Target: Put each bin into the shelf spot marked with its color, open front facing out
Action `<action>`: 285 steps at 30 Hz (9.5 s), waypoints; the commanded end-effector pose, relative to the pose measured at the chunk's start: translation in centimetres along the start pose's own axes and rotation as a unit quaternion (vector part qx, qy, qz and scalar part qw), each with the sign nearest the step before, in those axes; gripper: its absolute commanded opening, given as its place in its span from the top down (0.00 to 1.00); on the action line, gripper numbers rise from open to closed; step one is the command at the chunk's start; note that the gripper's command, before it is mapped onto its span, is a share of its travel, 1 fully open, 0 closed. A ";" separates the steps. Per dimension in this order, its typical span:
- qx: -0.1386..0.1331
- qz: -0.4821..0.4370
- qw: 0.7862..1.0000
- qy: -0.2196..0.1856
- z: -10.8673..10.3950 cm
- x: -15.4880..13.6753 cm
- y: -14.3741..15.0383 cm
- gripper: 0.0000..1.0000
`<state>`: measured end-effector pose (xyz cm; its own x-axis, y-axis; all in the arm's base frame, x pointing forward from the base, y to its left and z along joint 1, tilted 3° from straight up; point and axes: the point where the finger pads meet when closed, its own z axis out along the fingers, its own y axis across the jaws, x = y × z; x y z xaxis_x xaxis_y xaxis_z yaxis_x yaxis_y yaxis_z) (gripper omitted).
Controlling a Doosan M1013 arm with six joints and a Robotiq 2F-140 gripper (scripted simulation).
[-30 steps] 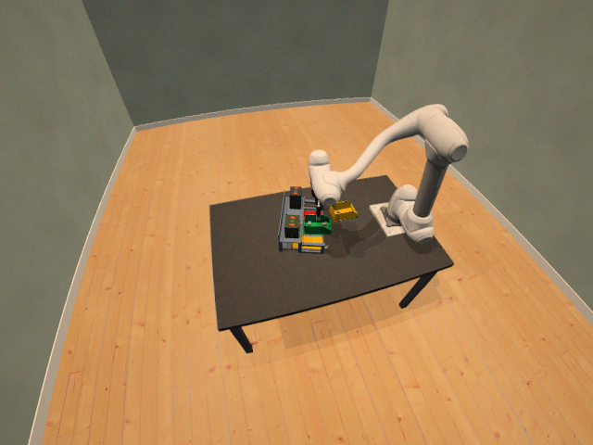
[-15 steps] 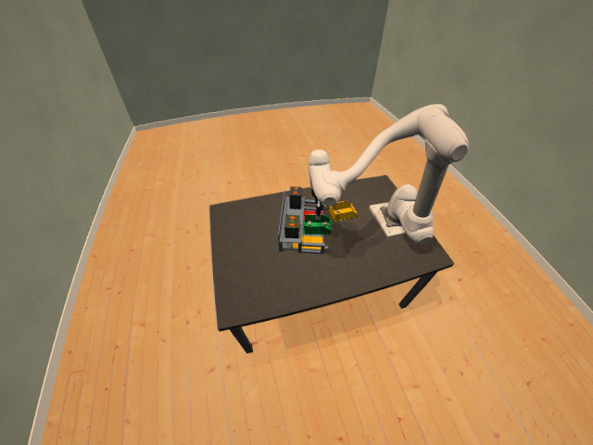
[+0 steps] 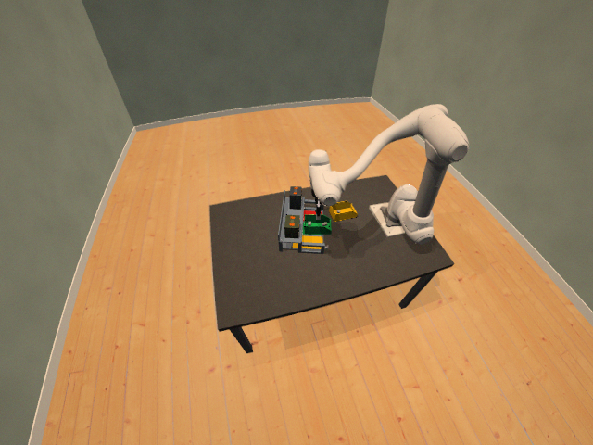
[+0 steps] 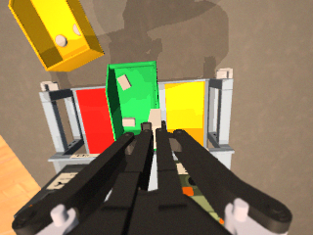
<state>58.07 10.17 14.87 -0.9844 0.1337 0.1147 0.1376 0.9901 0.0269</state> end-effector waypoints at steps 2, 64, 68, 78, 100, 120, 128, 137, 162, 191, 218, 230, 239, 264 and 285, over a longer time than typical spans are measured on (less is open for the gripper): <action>0.000 0.000 1.000 0.000 0.0 0.0 0.0 0.90; 0.022 -0.688 0.725 -0.024 3.4 11.6 -4.6 0.90; 0.023 -0.706 0.707 -0.024 3.6 12.0 -4.7 0.90; 0.023 -0.707 0.707 -0.024 3.6 12.0 -4.7 0.90; 0.023 -0.707 0.707 -0.024 3.6 12.0 -4.7 0.90; 0.023 -0.707 0.707 -0.024 3.8 12.0 -4.7 0.90; 0.022 -0.707 0.707 -0.024 4.7 11.9 -4.7 0.90; 0.022 -0.707 0.707 -0.024 7.1 11.8 -4.8 0.90; 0.022 -0.707 0.707 -0.024 13.3 11.4 -4.8 0.90; 0.022 -0.707 0.707 -0.024 14.5 11.3 -4.8 0.90; 0.022 -0.707 0.707 -0.024 14.4 9.9 -4.8 0.90; 0.022 -0.707 0.707 -0.024 14.4 9.6 -4.8 0.90; 0.022 -0.707 0.707 -0.024 14.4 9.6 -4.8 0.90; 0.022 -0.707 0.707 -0.024 14.3 9.5 -4.8 0.90; 0.022 -0.707 0.707 -0.024 14.3 8.9 -4.8 0.90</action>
<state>46.95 7.21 1.55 -0.1378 -0.9900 -0.0289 -0.9894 0.1362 0.0493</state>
